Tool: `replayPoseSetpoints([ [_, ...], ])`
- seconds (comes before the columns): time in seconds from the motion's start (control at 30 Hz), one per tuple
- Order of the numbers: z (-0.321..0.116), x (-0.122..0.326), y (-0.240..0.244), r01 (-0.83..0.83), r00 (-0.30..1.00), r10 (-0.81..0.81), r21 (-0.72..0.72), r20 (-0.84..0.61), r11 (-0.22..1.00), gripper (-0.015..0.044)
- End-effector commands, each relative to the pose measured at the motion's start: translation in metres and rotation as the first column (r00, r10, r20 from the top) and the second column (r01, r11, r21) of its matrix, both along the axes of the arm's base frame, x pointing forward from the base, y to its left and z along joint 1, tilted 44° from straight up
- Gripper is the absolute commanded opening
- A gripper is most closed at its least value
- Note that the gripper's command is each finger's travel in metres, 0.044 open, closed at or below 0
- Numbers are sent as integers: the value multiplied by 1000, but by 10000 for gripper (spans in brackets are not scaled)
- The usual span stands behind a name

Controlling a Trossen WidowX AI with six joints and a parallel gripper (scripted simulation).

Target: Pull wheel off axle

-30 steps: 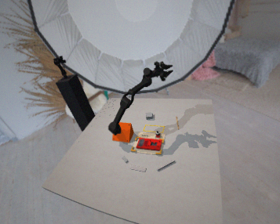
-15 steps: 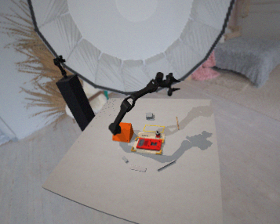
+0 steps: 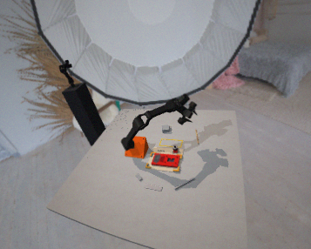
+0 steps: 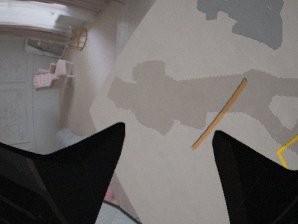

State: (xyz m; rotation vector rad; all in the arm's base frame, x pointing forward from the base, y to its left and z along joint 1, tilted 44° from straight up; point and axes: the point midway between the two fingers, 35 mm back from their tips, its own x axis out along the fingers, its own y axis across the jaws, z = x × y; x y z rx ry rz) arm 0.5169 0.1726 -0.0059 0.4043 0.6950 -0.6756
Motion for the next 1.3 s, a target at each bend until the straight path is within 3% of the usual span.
replayPoseSetpoints([
  [0.0, 1, -48, -61, 337, 939, -331, 52, -91, 940, 300],
  [0.4, 31, -148, -150, 817, 567, -817, -49, -108, 574, 300],
  [0.87, 29, -142, -155, 824, 558, -823, -51, -105, 565, 300],
  [1.27, -19, -151, -201, 824, 558, -824, -52, -103, 564, 300],
])
